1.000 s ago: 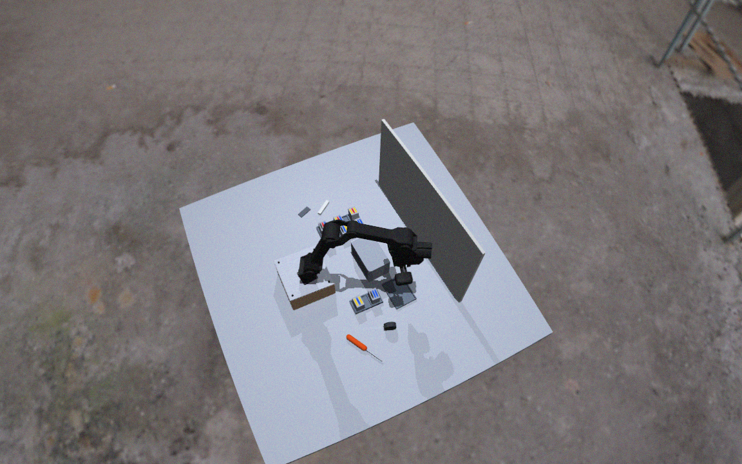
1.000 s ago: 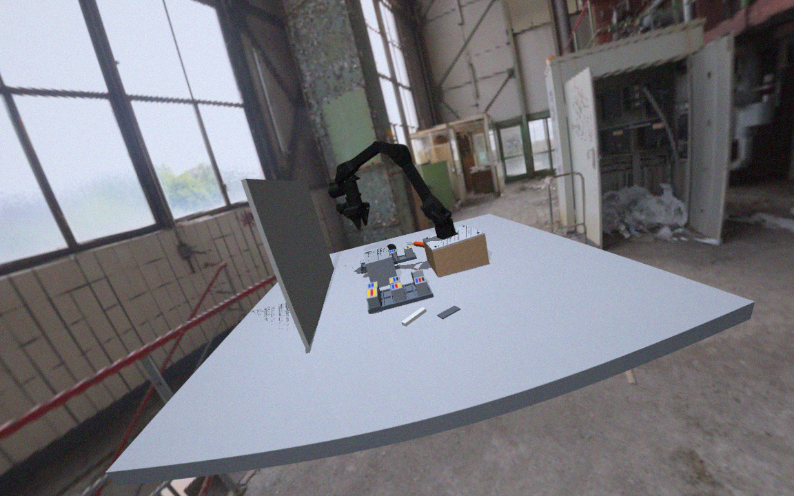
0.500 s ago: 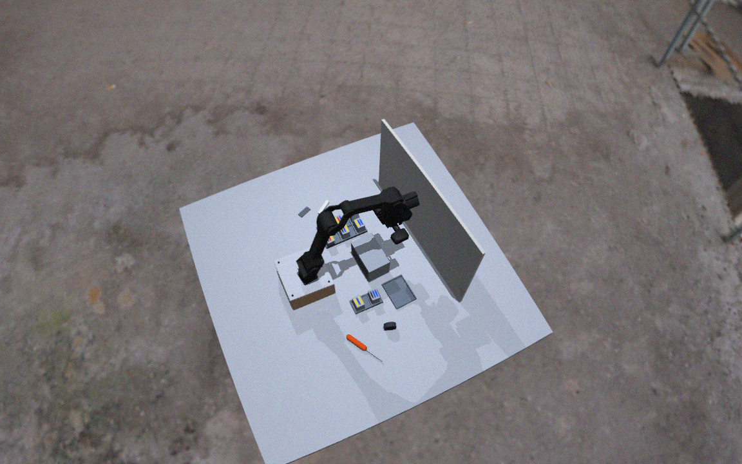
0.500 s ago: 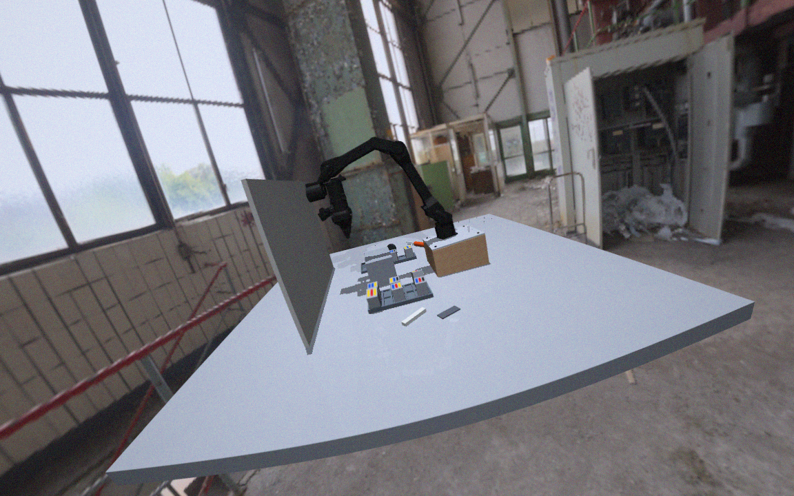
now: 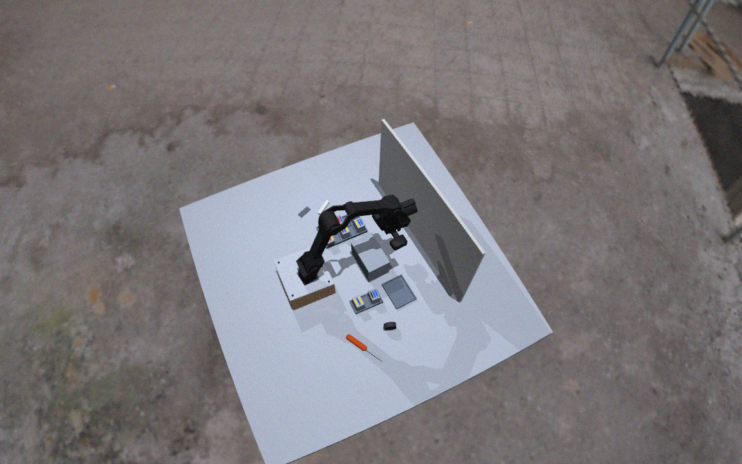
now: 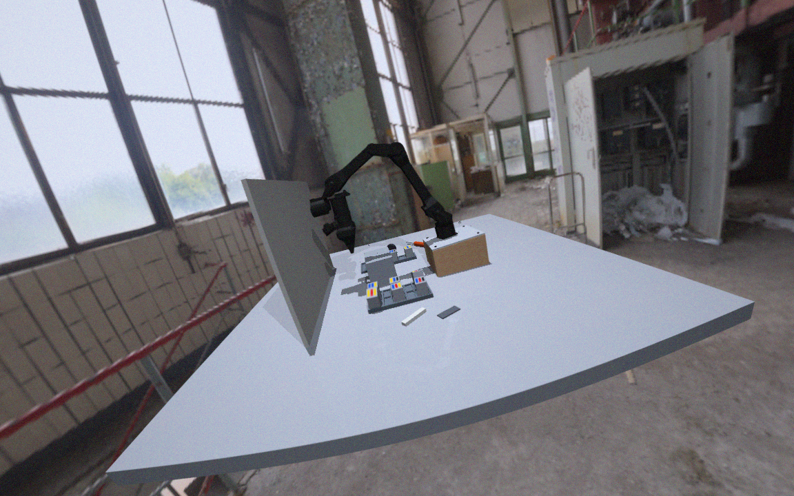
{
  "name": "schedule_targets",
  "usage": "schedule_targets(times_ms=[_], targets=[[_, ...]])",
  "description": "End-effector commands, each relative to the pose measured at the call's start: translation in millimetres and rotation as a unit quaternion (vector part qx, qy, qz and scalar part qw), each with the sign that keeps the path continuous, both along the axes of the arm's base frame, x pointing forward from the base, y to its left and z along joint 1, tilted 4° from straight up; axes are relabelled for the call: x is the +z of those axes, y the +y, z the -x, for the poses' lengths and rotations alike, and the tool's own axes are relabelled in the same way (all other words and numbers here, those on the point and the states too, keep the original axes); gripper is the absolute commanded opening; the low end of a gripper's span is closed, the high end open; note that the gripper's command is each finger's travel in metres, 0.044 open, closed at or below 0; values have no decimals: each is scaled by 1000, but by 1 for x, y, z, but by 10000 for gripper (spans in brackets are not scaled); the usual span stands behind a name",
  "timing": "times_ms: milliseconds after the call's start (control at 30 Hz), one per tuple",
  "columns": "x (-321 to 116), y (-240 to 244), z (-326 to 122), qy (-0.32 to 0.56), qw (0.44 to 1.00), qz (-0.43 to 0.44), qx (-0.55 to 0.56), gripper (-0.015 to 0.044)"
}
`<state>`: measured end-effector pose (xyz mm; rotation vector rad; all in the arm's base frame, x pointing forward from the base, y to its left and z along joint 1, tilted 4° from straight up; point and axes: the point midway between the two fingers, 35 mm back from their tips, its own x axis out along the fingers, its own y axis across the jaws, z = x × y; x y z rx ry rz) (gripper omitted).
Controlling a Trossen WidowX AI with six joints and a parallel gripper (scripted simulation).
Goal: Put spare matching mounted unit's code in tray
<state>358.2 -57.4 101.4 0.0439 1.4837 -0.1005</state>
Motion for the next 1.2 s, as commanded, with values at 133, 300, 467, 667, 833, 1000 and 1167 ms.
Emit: schedule_targets(times_ms=[133,300,467,667,833,1000,1167], targets=[[-2,0,0,0,1000,2,-2,440],[-4,42,9,7,990,12,139,440],[-11,118,42,18,912,30,410,440],[-19,177,90,26,761,48,646,440],[-21,184,97,27,735,51,676,440],[-21,184,97,27,735,51,676,440],[-28,185,97,27,735,51,676,387]])
